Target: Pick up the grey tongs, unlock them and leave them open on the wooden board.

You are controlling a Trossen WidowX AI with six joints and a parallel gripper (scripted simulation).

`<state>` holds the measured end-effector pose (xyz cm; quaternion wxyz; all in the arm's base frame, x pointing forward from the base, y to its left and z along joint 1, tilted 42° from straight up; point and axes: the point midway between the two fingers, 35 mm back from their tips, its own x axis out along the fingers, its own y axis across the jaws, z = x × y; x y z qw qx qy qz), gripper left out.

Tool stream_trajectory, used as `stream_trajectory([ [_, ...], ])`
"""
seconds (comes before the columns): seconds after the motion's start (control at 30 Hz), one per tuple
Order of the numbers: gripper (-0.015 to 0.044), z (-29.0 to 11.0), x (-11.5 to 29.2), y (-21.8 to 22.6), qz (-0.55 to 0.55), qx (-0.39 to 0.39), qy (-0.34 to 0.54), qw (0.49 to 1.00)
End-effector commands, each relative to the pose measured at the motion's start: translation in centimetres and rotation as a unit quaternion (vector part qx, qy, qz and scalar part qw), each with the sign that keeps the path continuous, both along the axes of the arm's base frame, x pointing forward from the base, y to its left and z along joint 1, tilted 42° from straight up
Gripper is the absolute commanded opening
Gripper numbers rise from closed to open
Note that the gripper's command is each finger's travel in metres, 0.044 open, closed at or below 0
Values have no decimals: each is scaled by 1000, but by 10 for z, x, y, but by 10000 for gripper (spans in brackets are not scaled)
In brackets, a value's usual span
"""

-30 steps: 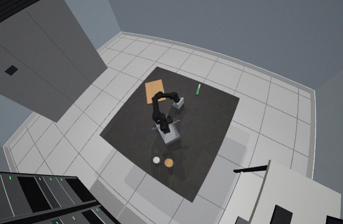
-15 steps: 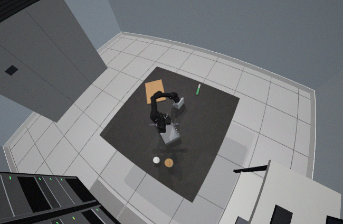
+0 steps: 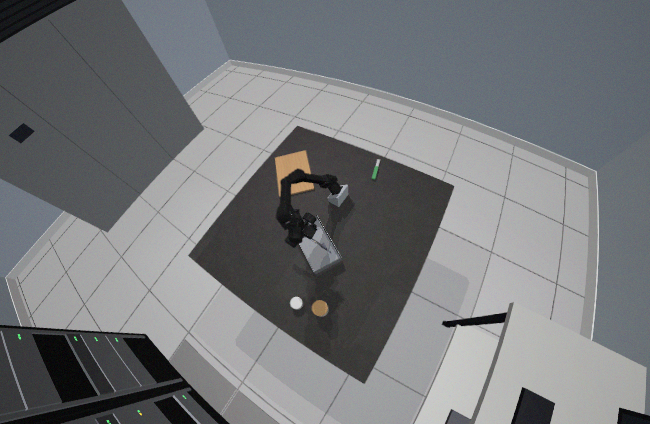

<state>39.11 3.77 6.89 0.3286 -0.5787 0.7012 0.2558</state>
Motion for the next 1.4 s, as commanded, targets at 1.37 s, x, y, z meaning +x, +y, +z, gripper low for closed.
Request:
stream_trajectory([
  [1.37,-150,84,-23,-82,-581,-81,-509,631],
])
